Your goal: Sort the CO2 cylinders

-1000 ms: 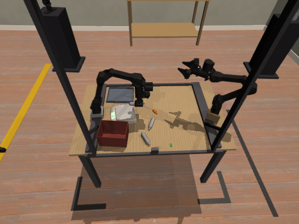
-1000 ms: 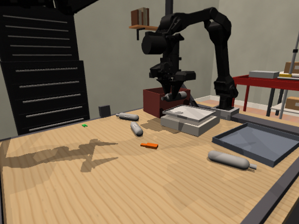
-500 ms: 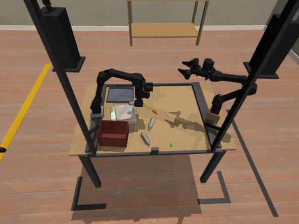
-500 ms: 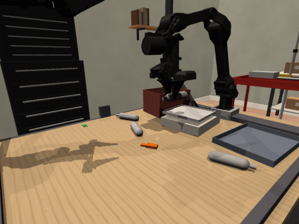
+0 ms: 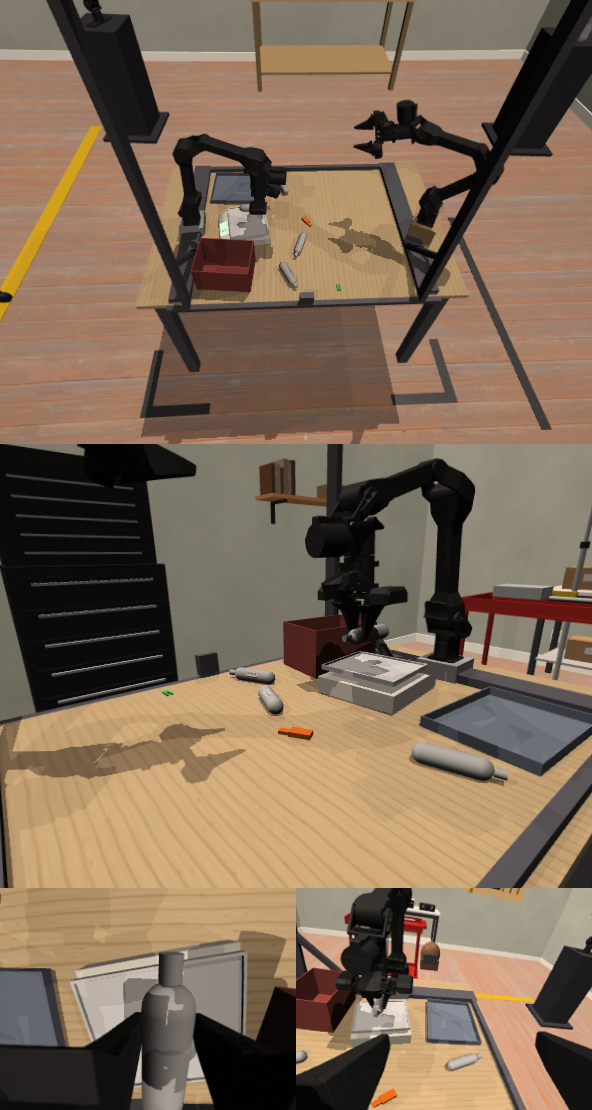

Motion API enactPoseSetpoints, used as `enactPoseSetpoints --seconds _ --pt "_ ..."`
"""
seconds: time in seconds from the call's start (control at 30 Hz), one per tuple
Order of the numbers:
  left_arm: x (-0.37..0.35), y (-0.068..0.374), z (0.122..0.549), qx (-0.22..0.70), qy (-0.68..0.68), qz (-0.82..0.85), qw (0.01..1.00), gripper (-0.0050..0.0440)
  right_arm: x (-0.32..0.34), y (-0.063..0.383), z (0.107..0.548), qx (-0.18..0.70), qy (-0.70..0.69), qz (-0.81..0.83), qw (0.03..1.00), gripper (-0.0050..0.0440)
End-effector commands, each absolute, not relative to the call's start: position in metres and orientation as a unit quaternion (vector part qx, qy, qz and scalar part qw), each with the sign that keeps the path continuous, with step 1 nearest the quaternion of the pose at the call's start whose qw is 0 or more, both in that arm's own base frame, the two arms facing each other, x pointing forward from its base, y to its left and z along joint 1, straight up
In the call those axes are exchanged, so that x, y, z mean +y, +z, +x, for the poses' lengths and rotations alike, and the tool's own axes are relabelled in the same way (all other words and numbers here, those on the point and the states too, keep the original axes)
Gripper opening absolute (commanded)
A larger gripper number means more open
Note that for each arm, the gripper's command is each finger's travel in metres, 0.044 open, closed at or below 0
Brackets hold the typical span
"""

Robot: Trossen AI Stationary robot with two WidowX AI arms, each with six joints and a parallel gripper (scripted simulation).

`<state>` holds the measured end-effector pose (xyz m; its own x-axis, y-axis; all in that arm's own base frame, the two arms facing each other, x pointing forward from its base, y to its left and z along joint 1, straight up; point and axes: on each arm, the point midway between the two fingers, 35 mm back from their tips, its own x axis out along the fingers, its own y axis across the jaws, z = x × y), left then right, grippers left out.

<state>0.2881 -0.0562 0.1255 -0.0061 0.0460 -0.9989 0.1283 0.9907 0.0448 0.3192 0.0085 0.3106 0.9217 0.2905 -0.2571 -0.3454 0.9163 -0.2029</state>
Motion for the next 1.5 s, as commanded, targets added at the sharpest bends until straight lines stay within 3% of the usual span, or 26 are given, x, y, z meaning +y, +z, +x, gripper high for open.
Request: enactPoseSetpoints --seconds 0.0,0.57,0.93,1.17,1.47 --pt "-0.056 0.131 0.273 0.697 -0.029 0.061 0.714 -0.0050 0.009 0.321 0.315 0.129 0.215 -0.146 0.957 0.0440" --pt "-0.056 0.114 0.253 0.705 -0.031 0.060 0.706 -0.0050 0.020 0.304 0.281 0.220 0.319 -0.087 0.918 0.0440" --pt "-0.056 0.098 0.253 0.708 -0.030 0.060 0.703 -0.0050 0.051 0.272 0.327 0.269 0.293 -0.087 0.913 0.0440" --pt "-0.056 0.097 0.254 0.707 -0.031 0.060 0.704 -0.0050 0.115 0.249 0.374 0.278 0.247 -0.082 0.925 0.0440" --pt "-0.056 0.097 0.254 0.706 -0.031 0.060 0.705 -0.0050 0.171 0.236 0.389 0.264 0.217 -0.062 0.938 0.0440"
